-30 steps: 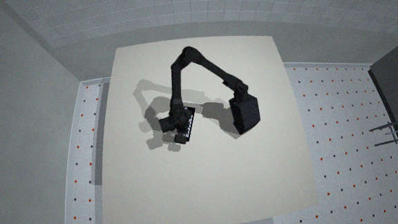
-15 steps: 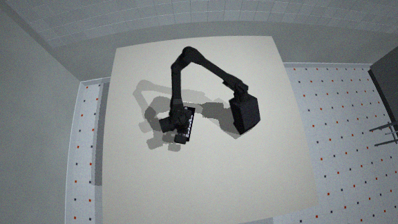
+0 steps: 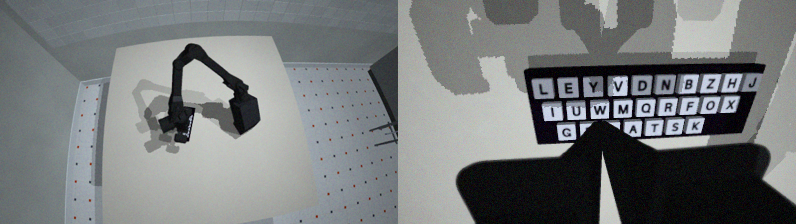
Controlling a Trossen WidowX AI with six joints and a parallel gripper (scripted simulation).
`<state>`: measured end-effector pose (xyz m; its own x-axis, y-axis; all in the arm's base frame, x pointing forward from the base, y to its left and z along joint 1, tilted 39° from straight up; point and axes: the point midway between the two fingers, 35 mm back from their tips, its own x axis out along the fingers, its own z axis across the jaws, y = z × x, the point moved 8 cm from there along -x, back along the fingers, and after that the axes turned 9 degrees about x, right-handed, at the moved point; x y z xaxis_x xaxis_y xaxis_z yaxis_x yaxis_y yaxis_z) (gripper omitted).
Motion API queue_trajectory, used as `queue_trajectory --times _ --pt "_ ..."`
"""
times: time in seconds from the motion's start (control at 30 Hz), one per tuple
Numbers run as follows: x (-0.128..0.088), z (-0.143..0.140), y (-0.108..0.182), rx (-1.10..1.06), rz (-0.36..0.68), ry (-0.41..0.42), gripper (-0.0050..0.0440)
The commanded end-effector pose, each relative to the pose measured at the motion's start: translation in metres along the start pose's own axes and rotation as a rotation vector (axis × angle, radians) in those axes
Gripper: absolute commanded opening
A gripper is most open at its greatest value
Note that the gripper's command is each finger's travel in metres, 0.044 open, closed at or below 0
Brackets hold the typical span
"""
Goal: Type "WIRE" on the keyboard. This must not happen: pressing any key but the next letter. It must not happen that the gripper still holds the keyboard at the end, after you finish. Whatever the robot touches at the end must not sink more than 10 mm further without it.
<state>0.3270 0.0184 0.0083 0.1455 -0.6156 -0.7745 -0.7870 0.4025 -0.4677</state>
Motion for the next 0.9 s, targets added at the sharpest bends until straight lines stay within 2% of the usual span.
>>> queue_trajectory --times 0.0,0.07,0.17,0.23,0.37,0.43,0.87 --pt "-0.004 -0.001 -0.002 0.01 -0.002 0.004 0.0" --pt "-0.001 0.002 0.0 0.002 0.001 0.002 0.0" --pt "-0.003 0.029 0.002 0.008 -0.001 0.003 0.0" --pt "-0.003 0.037 0.003 0.01 -0.002 0.004 0.0" --pt "-0.002 0.038 0.003 0.01 -0.002 0.003 0.0" --pt "0.01 0.037 0.003 0.01 -0.001 0.003 0.0" --pt "0.021 0.038 0.003 0.01 -0.001 0.003 0.0"
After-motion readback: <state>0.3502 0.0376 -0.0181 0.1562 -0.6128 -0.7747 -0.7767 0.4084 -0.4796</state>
